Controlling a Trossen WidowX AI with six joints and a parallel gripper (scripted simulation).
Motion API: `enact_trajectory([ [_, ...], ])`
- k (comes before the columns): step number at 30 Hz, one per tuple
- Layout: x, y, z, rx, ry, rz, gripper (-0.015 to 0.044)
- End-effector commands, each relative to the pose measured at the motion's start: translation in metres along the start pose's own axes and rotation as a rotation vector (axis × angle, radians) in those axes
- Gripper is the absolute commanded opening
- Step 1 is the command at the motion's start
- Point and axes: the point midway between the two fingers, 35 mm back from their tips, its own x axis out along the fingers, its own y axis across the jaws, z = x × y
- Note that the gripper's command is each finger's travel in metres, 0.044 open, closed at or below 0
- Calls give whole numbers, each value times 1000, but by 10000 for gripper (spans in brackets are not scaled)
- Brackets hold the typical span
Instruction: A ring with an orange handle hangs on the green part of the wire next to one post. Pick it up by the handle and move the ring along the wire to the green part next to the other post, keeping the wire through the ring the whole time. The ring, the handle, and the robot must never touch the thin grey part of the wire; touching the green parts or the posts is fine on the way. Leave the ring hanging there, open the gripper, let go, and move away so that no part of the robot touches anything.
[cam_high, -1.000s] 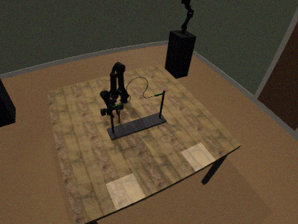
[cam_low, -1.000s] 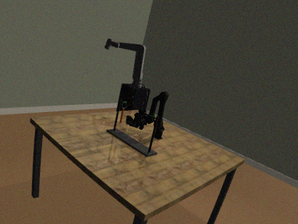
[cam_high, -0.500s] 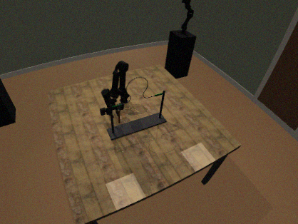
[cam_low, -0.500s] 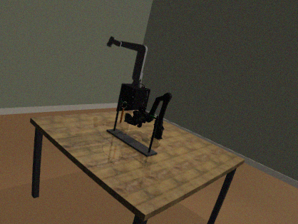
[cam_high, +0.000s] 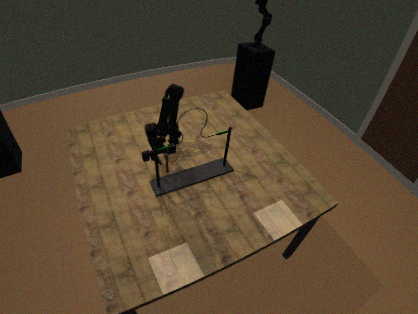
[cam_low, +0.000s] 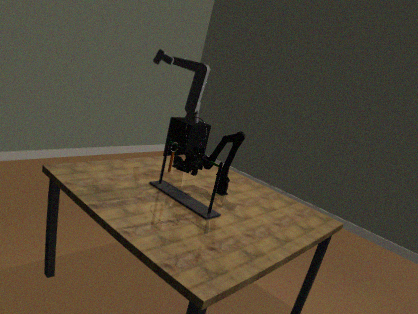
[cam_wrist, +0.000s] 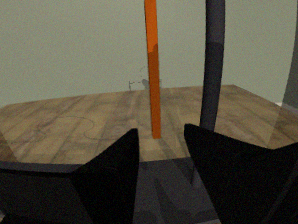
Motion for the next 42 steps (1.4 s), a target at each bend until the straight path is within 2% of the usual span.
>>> enact_trajectory([
  [1,6,-1,1,3,1,-3,160],
  [42,69,0,2,4,-8,-3,160],
])
